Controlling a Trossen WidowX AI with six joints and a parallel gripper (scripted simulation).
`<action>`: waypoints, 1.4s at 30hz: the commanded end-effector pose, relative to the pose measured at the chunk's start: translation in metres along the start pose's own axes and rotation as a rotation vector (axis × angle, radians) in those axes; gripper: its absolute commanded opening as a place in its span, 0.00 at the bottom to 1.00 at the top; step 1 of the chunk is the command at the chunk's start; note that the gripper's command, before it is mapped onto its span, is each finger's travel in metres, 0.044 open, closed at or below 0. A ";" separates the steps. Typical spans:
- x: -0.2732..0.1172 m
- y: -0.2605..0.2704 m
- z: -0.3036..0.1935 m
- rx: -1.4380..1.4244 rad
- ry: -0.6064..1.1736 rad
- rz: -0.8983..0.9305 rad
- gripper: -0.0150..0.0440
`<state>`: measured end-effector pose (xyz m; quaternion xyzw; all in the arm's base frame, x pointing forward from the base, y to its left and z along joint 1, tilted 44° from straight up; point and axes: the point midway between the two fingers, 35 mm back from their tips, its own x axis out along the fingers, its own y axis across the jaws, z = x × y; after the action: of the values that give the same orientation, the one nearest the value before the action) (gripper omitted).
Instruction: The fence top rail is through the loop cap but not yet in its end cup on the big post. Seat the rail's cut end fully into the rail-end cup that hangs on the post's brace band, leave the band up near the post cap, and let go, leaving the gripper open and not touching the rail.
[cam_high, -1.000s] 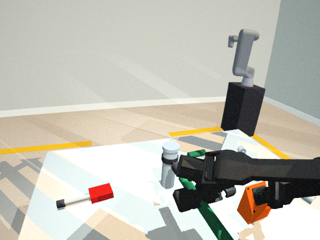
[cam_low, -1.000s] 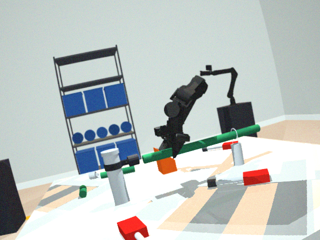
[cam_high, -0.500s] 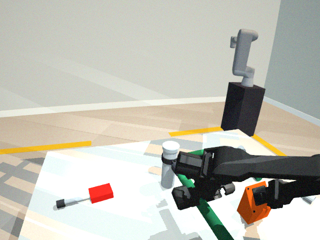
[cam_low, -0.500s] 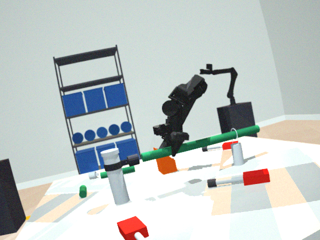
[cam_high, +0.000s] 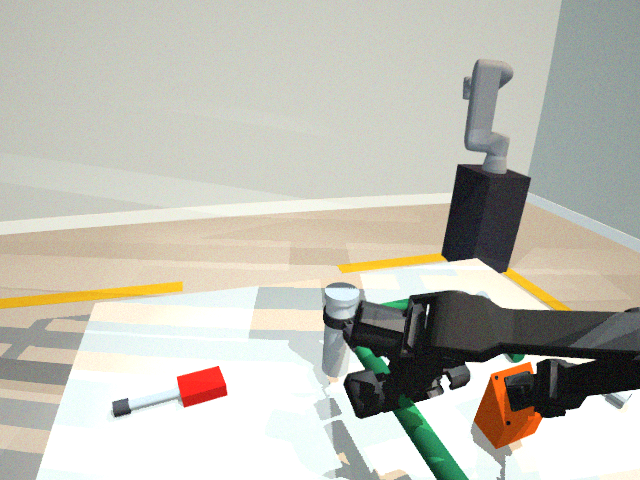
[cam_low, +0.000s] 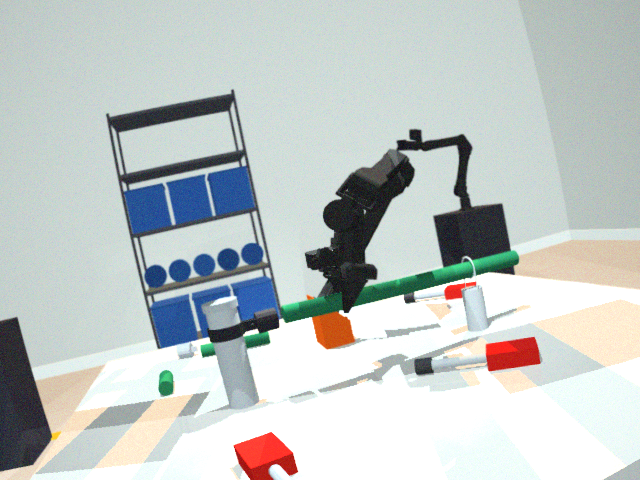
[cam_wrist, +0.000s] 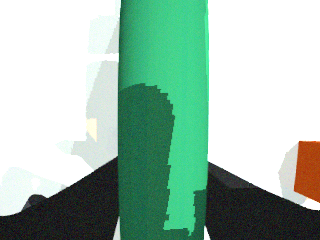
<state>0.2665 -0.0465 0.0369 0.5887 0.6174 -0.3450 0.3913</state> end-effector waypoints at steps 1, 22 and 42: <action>0.001 -0.002 0.001 0.002 -0.011 0.002 0.25; 0.006 -0.001 0.019 0.001 -0.001 0.000 0.25; 0.006 -0.001 0.019 0.001 -0.001 0.000 0.25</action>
<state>0.2645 -0.0520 0.0221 0.5894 0.6253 -0.3418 0.3804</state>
